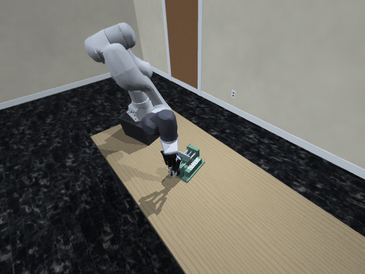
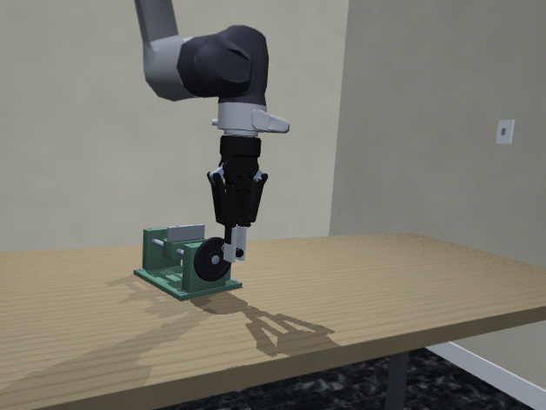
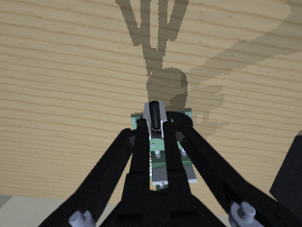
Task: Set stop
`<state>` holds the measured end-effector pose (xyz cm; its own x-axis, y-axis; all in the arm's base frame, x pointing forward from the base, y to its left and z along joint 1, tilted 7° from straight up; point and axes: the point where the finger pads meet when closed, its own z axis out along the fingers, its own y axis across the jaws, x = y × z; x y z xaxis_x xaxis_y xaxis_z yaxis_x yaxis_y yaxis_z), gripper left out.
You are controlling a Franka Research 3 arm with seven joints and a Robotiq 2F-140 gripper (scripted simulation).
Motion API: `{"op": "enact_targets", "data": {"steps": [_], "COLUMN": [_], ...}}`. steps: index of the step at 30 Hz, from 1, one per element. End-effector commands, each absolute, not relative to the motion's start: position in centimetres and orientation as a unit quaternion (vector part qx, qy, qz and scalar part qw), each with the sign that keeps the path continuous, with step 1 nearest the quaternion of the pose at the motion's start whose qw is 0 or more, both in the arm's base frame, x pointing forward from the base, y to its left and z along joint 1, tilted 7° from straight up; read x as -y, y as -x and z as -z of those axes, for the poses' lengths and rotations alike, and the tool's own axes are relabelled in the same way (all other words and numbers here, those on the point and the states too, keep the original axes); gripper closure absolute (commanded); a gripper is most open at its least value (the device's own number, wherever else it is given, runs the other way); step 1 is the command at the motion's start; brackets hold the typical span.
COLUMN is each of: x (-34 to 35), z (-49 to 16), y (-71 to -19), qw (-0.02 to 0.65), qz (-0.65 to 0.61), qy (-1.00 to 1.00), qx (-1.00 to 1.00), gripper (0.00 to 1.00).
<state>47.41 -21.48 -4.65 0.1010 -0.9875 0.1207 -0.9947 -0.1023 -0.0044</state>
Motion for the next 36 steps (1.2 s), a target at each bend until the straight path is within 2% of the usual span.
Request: {"op": "enact_targets", "data": {"steps": [1, 16, 36], "x": [21.6, 21.9, 22.5], "z": [5.2, 7.9, 9.5], "y": [-47.8, -48.0, -44.1], "qw": [0.040, 0.040, 0.040], "qz": [-0.047, -0.047, -0.047], "qy": [-0.739, -0.739, -0.739], "qx": [0.671, 0.671, 0.671], "gripper": [0.96, 0.96, 0.96]}}
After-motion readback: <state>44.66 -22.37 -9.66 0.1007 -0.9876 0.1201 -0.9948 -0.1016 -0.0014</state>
